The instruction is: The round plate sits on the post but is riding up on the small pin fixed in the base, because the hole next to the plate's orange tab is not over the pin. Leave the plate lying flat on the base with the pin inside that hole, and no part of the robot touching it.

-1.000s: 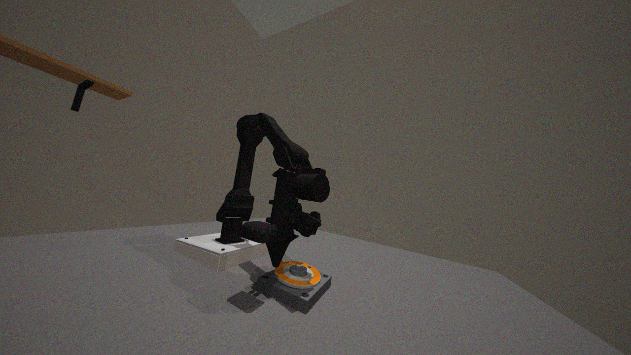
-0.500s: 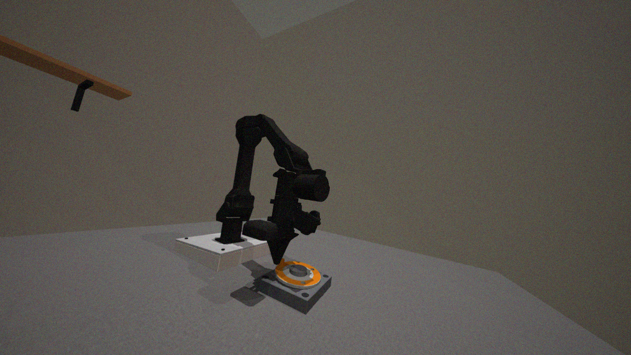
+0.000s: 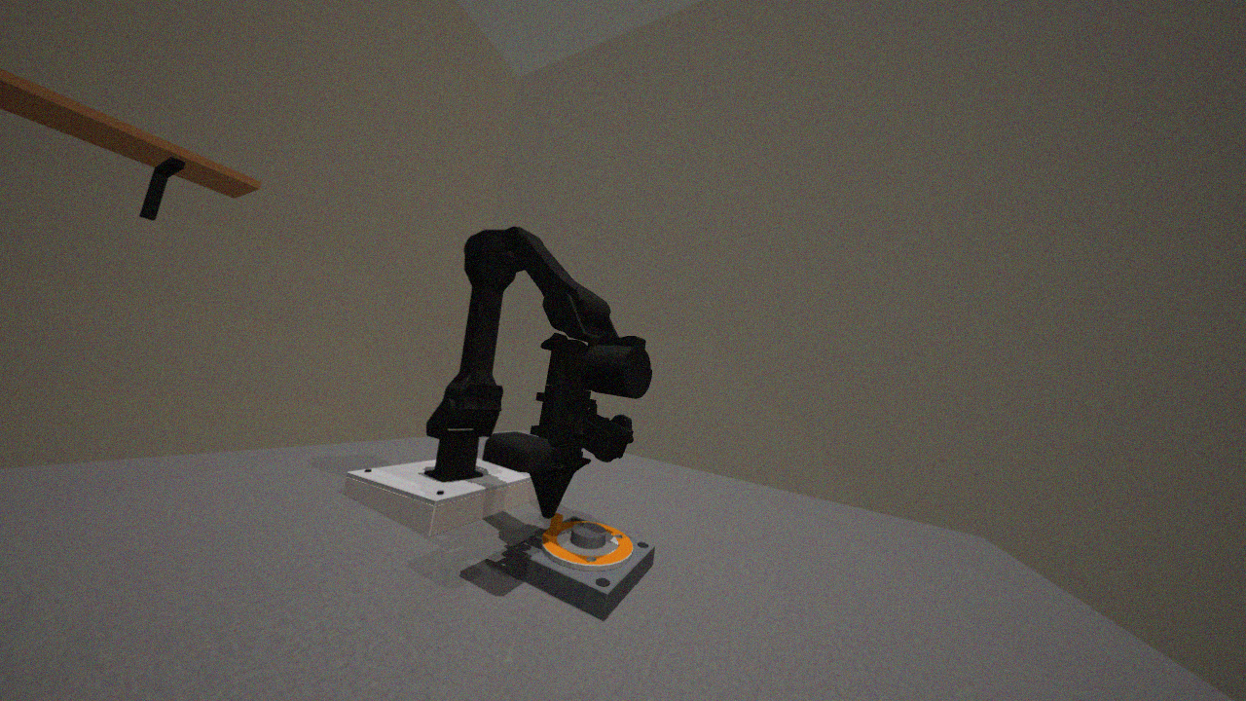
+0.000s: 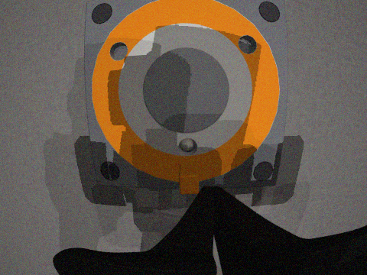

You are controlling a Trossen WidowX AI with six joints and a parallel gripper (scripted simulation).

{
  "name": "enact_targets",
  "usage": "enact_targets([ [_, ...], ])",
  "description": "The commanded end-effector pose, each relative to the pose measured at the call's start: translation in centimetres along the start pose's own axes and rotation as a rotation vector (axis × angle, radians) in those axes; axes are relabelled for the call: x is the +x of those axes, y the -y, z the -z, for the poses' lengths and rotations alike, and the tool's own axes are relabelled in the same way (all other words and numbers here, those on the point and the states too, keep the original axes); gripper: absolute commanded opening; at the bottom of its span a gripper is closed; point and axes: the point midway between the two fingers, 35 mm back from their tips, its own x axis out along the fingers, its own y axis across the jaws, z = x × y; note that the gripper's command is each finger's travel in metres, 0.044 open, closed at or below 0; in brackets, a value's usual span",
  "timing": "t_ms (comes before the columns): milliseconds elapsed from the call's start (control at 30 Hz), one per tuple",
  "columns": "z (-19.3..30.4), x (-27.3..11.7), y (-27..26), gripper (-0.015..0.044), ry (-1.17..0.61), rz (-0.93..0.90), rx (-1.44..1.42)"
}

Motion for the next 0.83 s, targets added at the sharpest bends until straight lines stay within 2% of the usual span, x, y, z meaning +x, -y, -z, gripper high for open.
enact_targets([
  [0, -0.1, -1.4, -0.1, 0.0000, 0.009, -0.002, 0.004],
  [233, 0.1, -4.5, 0.0, 0.0000, 0.009, -0.002, 0.004],
  [800, -0.2, -3.8, 0.1, 0.0000, 0.008, 0.001, 0.001],
])
